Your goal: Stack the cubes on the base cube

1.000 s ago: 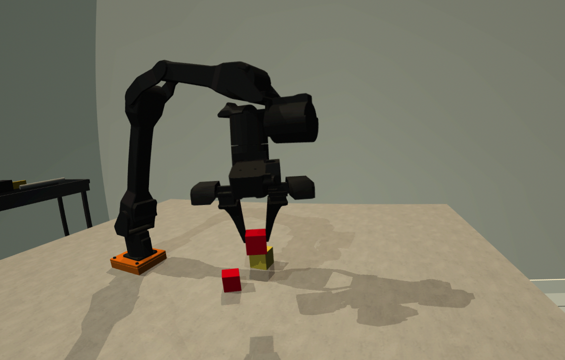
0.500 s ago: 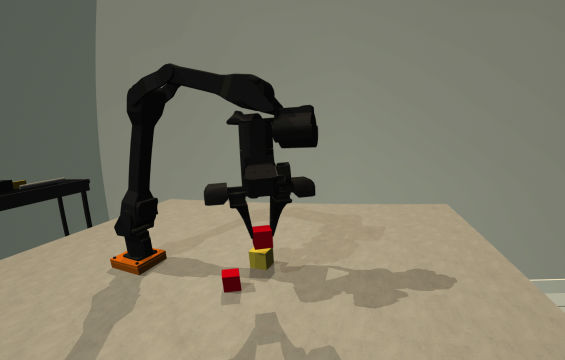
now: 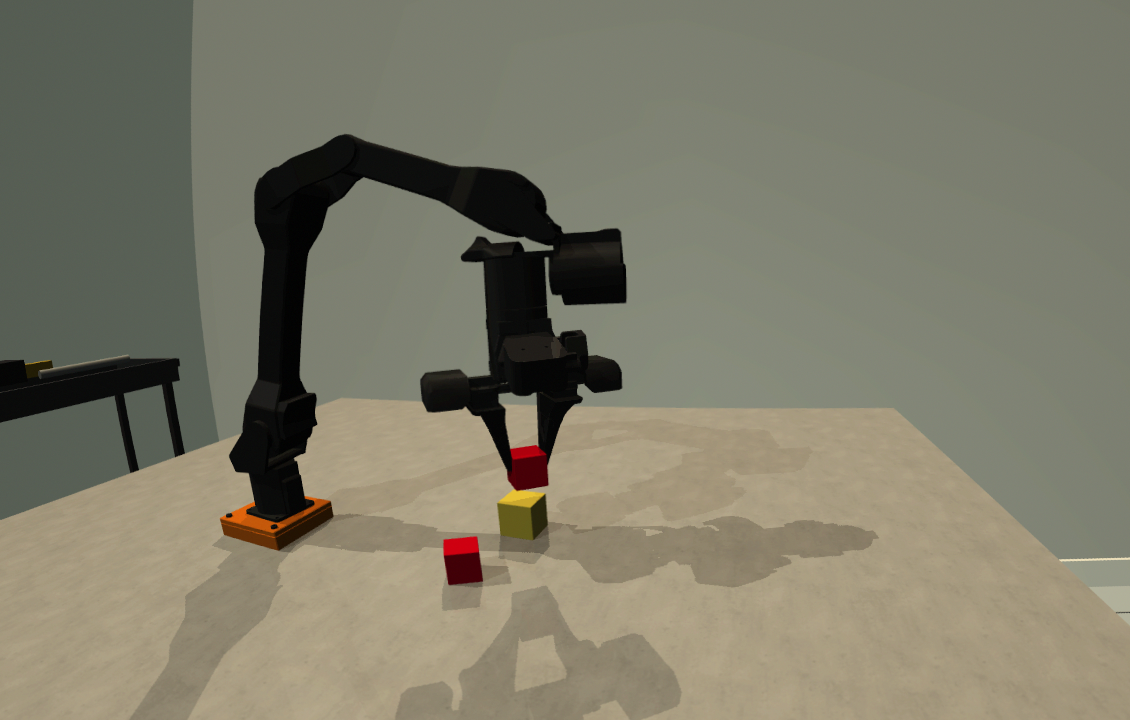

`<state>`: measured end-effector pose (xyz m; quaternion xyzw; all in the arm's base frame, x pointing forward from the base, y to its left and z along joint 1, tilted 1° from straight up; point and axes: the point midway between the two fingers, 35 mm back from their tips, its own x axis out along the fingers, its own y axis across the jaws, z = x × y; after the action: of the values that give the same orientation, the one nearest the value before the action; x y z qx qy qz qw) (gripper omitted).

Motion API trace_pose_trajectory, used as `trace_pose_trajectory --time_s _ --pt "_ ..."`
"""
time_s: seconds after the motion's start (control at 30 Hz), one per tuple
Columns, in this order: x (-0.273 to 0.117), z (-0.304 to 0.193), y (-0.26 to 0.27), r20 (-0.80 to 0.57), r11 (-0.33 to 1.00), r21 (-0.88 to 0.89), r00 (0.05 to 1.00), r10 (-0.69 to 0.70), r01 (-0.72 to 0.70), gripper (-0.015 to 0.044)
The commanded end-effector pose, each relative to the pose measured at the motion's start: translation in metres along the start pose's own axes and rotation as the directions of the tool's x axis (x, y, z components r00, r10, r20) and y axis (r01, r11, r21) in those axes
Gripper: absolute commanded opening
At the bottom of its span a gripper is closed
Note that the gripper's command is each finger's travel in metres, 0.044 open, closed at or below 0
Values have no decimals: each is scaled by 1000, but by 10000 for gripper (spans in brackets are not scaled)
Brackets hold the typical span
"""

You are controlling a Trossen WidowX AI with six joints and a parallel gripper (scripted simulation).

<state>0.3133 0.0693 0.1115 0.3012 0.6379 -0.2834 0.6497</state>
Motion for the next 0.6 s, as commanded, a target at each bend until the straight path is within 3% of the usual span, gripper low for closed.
trace_pose_trajectory --time_s 0.0,0.57 --pt "2 -11 2 -5 999 -32 1000 4 -4 105" --pt "10 -21 4 -6 998 -63 1000 4 -4 105"
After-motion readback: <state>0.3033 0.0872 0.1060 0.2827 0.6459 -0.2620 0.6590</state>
